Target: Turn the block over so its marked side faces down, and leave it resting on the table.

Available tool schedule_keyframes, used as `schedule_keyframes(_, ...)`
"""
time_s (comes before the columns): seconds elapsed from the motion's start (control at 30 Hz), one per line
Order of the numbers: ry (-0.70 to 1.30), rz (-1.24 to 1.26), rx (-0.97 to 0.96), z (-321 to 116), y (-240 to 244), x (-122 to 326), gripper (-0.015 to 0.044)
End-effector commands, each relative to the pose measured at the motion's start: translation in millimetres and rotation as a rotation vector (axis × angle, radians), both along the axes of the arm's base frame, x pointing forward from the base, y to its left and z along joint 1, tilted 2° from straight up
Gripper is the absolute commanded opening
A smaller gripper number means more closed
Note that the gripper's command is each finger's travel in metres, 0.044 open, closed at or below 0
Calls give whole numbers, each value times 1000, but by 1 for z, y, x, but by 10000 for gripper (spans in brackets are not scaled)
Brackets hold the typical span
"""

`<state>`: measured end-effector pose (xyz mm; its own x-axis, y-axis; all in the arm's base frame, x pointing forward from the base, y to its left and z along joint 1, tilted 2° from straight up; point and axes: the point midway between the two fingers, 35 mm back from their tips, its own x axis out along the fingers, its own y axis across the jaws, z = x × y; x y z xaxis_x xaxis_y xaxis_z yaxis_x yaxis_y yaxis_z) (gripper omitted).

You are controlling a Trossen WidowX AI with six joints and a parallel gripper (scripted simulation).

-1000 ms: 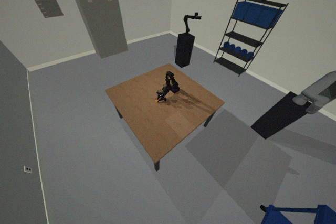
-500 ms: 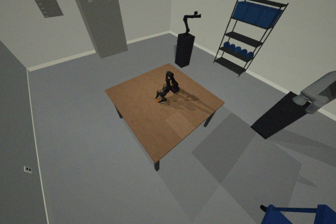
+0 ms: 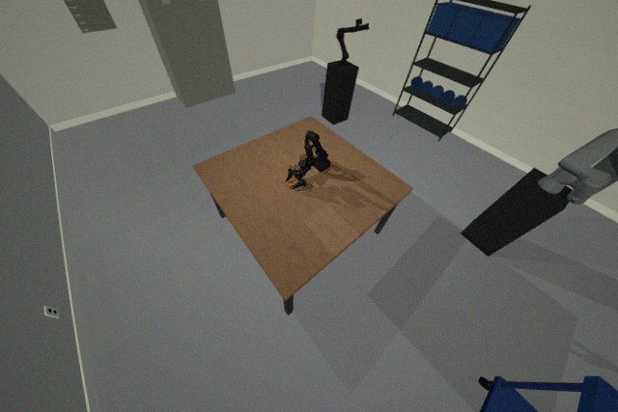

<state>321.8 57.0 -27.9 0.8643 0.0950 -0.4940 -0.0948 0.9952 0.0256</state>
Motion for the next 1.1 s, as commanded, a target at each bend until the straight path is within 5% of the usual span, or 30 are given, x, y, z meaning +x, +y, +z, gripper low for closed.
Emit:
schedule_keyframes(0.0,3,-3,0,-1,-1,-1,440)
schedule_keyframes(0.47,19,2,1,0,1,1,440)
schedule_keyframes(1.07,478,12,-41,70,-2,-10,440)
